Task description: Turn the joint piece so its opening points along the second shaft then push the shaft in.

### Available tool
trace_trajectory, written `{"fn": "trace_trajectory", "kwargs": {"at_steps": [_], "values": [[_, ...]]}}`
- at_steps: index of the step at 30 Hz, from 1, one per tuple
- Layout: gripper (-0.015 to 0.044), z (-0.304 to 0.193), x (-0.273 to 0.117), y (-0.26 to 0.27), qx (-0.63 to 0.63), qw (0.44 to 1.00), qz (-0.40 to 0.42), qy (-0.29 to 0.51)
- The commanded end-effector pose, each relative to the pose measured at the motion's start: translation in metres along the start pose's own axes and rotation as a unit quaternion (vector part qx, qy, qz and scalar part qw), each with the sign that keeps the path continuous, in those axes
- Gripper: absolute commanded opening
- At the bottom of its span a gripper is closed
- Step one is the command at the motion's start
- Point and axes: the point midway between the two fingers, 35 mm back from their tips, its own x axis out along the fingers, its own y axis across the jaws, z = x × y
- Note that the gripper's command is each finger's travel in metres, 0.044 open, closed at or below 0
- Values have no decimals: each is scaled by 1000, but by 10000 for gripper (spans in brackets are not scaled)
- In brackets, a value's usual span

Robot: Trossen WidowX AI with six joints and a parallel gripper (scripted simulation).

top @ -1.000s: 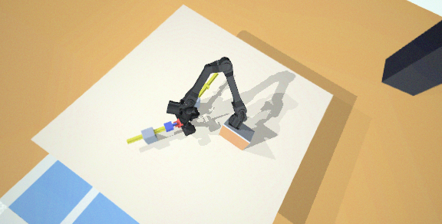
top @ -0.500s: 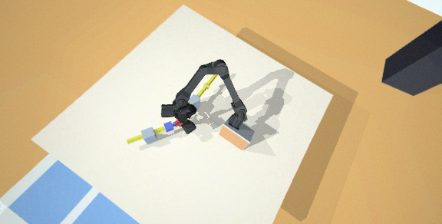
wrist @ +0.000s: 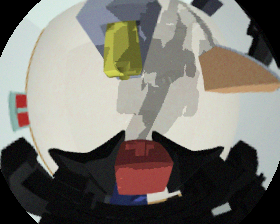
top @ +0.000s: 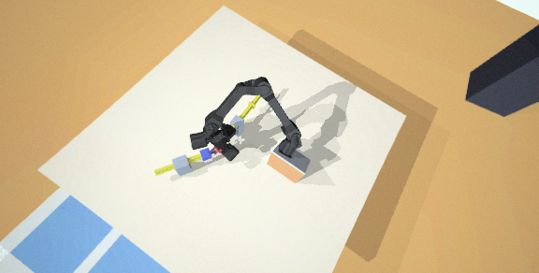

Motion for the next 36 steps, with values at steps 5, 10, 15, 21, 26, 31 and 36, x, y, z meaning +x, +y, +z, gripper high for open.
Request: {"fn": "trace_trajectory", "kwargs": {"at_steps": [5, 10, 15, 21, 26, 31, 36], "values": [[0, 1, -2, 2, -22, 1000, 4, -21], [0, 1, -2, 2, -24, 999, 5, -24], [0, 1, -2, 2, -23, 999, 4, -24], [0, 1, -2, 2, -24, 999, 4, -26], [0, 1, -2, 2, -23, 999, 4, -24], [0, 1, -2, 2, -23, 999, 4, -24], [131, 1, -2, 2, -23, 999, 4, -24]]}}
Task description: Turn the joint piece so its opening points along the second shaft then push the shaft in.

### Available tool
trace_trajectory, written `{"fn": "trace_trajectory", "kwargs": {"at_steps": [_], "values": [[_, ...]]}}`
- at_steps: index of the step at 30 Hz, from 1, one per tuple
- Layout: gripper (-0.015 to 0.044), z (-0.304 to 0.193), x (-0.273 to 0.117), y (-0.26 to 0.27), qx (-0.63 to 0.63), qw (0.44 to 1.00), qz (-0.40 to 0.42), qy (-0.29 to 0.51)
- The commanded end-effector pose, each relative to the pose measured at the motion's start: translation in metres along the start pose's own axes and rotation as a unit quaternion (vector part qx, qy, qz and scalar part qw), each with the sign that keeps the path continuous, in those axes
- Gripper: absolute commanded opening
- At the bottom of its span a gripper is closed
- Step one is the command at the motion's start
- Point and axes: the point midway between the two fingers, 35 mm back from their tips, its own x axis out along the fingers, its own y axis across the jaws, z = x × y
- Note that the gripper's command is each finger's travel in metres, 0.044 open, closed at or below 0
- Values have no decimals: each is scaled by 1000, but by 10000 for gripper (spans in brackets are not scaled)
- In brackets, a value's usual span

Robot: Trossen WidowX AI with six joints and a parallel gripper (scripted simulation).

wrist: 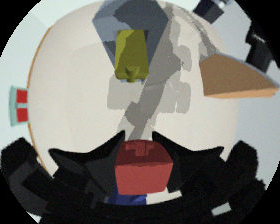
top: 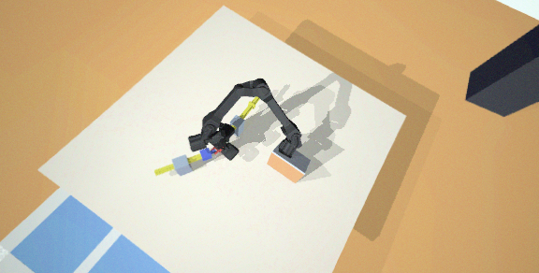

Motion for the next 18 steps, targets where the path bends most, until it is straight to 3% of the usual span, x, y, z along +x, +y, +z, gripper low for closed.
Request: {"fn": "trace_trajectory", "kwargs": {"at_steps": [1, 3, 14, 18], "values": [[147, 0, 0, 0, 0, 1000, 0, 0], [147, 0, 0, 0, 0, 1000, 0, 0], [436, 0, 0, 0, 0, 1000, 0, 0], [440, 0, 0, 0, 0, 1000, 0, 0]]}}
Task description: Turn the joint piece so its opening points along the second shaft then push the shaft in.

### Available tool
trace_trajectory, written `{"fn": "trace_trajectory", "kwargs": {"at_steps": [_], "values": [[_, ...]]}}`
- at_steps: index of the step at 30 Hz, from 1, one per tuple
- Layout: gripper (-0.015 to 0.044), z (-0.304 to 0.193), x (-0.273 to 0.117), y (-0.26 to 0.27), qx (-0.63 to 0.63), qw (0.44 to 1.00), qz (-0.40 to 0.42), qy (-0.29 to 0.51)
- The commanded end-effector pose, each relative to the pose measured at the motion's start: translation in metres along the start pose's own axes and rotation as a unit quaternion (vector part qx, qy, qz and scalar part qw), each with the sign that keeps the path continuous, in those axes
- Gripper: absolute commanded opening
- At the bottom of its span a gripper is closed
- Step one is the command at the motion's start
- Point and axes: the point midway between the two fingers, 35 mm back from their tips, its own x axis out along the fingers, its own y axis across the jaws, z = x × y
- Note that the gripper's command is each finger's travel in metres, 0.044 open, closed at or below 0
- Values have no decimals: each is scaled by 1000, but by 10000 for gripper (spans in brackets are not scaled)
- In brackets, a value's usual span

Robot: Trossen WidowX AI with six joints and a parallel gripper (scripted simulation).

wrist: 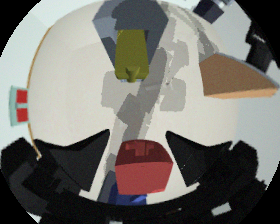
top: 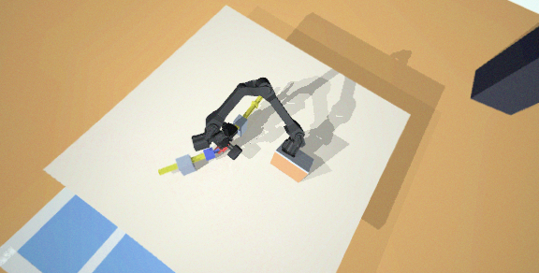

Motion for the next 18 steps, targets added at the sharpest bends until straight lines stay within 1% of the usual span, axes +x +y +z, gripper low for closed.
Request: {"fn": "trace_trajectory", "kwargs": {"at_steps": [1, 10, 18], "values": [[440, 0, 0, 0, 0, 1000, 0, 0], [440, 1, -1, 0, 0, 1000, -3, 9], [440, 6, -13, -1, 1, 992, -17, 129]]}}
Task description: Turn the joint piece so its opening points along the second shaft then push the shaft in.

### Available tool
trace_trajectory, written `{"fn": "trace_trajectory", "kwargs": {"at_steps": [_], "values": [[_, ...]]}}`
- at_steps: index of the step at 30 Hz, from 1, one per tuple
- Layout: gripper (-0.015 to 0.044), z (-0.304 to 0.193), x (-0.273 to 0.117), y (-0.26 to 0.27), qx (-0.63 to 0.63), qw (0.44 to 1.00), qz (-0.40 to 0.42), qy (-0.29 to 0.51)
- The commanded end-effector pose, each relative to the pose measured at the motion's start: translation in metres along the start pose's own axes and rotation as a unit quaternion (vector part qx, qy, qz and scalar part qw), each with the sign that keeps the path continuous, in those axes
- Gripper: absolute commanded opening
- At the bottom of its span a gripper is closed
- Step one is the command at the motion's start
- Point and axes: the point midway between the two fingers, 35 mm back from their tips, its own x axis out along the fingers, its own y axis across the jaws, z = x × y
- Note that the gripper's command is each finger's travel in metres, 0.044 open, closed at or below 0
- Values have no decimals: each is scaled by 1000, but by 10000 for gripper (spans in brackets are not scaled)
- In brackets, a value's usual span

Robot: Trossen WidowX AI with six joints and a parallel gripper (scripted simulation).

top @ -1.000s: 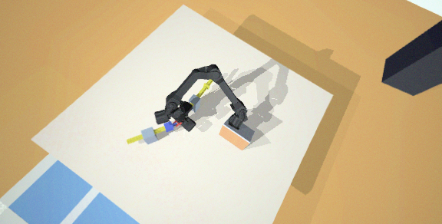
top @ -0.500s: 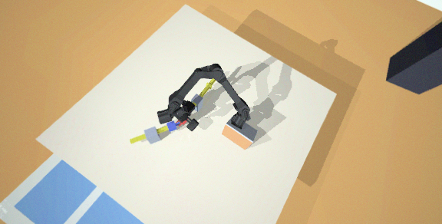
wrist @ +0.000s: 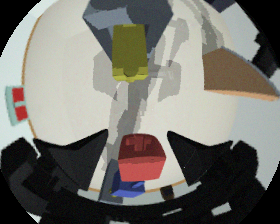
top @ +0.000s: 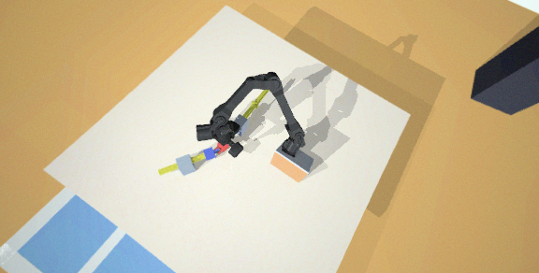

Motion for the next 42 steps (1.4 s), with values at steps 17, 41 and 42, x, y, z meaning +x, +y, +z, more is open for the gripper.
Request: {"fn": "trace_trajectory", "kwargs": {"at_steps": [17, 41, 42], "values": [[440, 4, -18, 2, -11, 990, 10, 140], [440, -7, -84, 7, -392, 915, 41, 86], [440, -7, -86, 7, -407, 909, 41, 83]]}}
